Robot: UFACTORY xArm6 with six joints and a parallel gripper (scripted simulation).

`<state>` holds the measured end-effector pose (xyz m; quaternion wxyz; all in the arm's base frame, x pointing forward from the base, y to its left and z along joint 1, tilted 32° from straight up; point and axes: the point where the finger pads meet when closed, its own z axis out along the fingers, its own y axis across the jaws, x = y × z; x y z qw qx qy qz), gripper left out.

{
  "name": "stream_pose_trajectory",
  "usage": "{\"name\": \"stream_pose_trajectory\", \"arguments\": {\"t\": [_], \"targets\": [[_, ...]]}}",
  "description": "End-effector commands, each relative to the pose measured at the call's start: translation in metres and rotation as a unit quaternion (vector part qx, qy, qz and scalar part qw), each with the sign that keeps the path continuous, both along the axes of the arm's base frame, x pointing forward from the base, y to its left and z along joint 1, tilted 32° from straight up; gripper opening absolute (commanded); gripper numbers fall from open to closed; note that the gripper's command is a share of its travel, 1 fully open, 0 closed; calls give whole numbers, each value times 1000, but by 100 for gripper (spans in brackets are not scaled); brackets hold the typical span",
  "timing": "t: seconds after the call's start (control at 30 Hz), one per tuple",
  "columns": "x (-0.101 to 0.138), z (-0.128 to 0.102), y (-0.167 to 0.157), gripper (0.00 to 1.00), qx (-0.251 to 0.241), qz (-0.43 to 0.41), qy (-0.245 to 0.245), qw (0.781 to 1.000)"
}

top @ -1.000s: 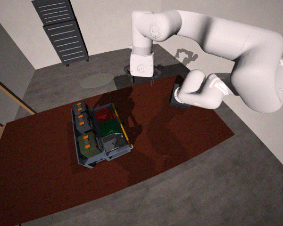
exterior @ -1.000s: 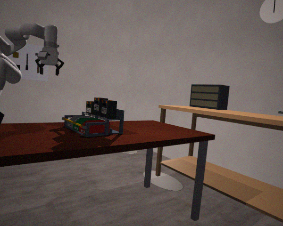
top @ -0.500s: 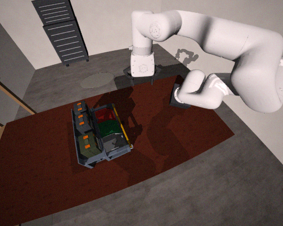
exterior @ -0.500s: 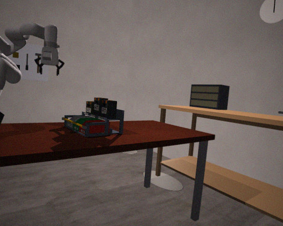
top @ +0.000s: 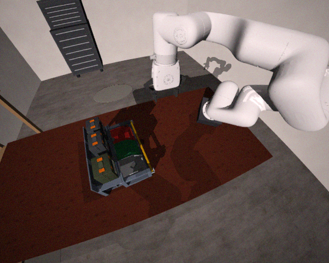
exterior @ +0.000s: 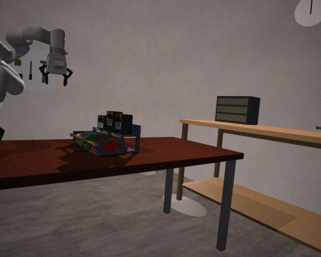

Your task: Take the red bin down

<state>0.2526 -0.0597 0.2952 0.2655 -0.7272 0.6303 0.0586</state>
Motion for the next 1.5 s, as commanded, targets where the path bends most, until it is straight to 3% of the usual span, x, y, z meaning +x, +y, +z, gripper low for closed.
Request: {"name": "stream_pose_trajectory", "arguments": {"t": [0.0,0.07,0.23,0.63,0.8,1.2,1.37,1.47], "targets": [[0,1,-1,100,-1,5,-4,1000],[0,1,-1,100,-1,5,-4,1000],[0,1,-1,100,-34,114,-63,991],[0,1,-1,100,-34,114,-63,991],[0,1,-1,100,-65,220,-120,966],[0,1,-1,100,-65,220,-120,966],[0,1,-1,100,-96,323,-176,925],[0,1,-1,100,-96,323,-176,925]]}}
